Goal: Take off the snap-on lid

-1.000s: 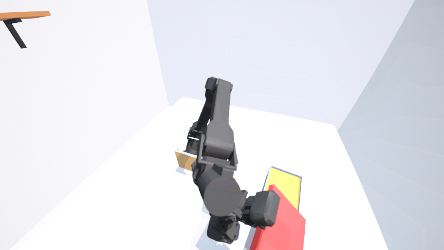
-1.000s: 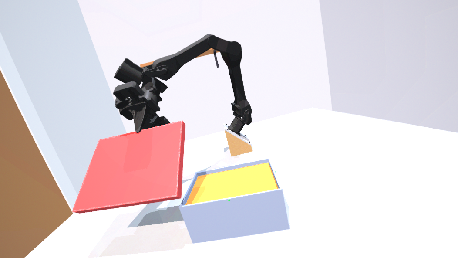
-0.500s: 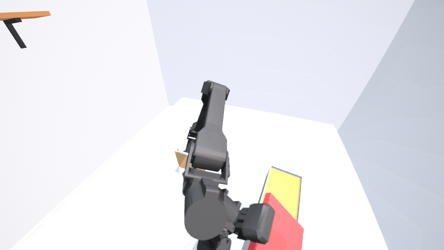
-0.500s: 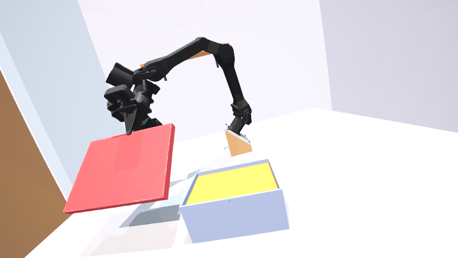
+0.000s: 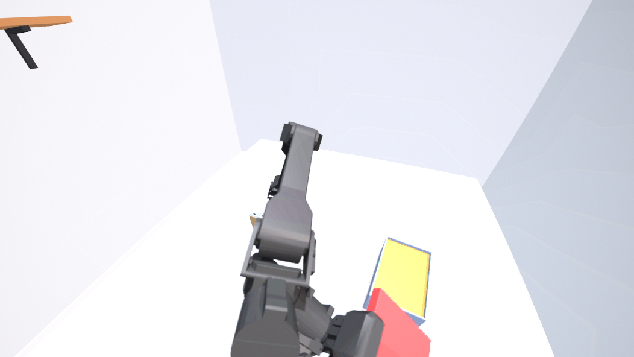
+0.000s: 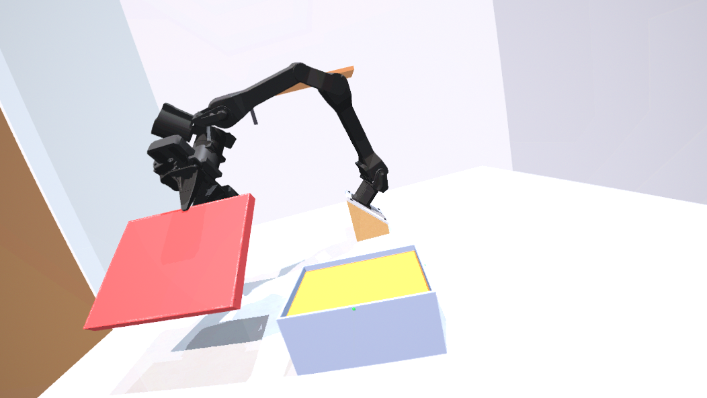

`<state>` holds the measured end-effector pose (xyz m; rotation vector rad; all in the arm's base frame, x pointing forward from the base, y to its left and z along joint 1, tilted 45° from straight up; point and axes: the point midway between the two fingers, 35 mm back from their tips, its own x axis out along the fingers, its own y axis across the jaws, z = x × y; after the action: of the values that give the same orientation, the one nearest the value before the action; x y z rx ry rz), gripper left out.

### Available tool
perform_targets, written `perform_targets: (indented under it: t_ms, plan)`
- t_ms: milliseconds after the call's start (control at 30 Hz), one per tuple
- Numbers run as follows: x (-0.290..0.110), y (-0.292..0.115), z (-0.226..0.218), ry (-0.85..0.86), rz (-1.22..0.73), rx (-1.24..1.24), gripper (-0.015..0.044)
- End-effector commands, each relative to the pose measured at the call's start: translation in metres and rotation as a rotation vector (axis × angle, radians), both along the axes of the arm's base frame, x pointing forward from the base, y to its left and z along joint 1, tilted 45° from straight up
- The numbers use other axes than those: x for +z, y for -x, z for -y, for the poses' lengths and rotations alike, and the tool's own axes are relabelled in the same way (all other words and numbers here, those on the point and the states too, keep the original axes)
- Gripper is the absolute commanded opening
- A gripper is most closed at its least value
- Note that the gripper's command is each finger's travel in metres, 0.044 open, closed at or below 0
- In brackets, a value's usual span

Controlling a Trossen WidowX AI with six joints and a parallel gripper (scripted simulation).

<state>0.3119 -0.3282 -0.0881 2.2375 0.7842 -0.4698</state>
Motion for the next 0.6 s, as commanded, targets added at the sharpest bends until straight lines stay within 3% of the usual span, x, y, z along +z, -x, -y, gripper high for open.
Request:
perform_targets:
  t_ms: [0, 567]
  plan:
    - [-0.002, 0.002, 0.008, 0.005, 0.012, -0.004, 0.0000]
    - [-0.012, 0.001, -0.006, 0.004, 0.013, -0.004, 0.0000]
